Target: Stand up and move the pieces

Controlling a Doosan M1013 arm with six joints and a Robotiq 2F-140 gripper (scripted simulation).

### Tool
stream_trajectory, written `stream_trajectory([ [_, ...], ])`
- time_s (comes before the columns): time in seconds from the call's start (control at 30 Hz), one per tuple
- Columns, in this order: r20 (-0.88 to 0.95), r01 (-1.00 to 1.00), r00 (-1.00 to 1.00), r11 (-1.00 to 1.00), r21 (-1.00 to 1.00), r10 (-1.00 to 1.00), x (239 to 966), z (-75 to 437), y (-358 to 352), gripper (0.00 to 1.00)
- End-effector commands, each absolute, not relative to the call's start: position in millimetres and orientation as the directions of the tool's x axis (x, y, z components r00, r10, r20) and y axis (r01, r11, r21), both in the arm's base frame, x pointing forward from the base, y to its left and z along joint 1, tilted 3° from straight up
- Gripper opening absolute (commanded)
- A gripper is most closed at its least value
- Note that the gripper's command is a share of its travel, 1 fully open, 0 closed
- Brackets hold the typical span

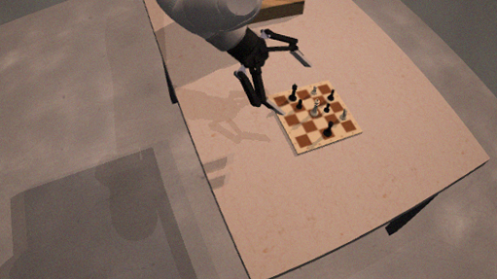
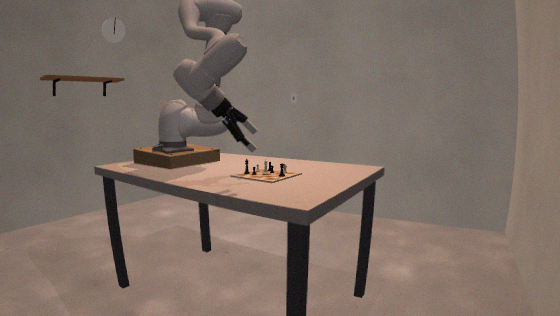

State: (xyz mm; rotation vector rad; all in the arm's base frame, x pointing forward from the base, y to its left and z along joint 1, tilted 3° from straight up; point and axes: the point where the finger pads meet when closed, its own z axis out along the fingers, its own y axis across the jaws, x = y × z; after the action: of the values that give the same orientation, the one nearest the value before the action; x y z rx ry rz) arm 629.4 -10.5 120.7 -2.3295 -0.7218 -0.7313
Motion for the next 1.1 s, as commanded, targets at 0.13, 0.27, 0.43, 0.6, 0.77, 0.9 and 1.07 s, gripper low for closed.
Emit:
stream_trajectory([
  [0.13, 0.64, 0.635, 0.702, -0.681, -0.364, 0.313, 629, 121, -10, 1.0],
  [0.27, 0.64, 0.635, 0.702, -0.681, -0.364, 0.313, 629, 121, -10, 1.0],
  [0.43, 0.64, 0.635, 0.702, -0.681, -0.364, 0.313, 629, 121, -10, 1.0],
  [0.6, 0.639, 0.635, 0.702, -0.681, -0.365, 0.313, 629, 121, -10, 1.0],
  [0.77, 0.627, 0.631, 0.712, -0.68, -0.373, 0.316, 629, 123, -8, 1.0],
  [0.9, 0.594, 0.619, 0.735, -0.679, -0.394, 0.326, 629, 129, -3, 1.0],
  [1.07, 0.528, 0.591, 0.777, -0.686, -0.425, 0.343, 628, 140, 6, 1.0],
])
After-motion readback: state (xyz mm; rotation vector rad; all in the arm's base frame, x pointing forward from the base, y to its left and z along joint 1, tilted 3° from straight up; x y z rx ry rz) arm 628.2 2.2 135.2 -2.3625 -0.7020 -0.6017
